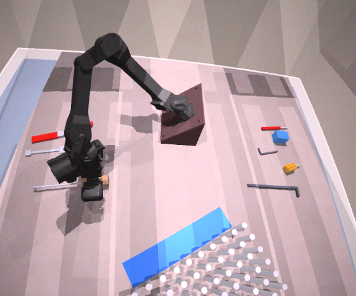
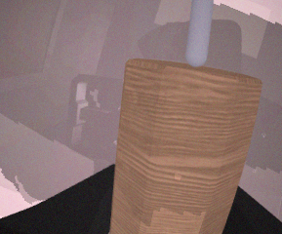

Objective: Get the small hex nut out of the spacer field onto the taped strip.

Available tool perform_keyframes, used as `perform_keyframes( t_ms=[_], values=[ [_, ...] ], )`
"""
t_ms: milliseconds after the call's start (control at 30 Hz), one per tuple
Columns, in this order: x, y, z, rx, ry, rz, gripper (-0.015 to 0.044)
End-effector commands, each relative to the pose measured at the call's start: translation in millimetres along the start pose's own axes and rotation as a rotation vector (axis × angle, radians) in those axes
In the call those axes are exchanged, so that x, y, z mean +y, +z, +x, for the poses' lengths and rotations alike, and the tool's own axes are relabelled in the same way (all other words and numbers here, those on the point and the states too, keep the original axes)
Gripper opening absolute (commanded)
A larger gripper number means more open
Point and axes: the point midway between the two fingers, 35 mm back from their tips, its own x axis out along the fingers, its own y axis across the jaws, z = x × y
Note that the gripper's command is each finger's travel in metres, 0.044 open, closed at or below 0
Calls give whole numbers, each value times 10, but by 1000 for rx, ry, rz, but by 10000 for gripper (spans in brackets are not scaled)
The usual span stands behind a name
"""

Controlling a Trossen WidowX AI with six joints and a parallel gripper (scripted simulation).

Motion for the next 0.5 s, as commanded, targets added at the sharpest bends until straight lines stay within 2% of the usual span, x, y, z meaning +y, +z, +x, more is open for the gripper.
perform_keyframes(
  t_ms=[0, 267, 467],
  values=[
    [-16, -25, 38, 2, -2, 0, 0],
    [-16, -25, 38, -9, 6, 2, 0],
    [0, 0, 2, -11, 8, 2, 157]
  ],
)
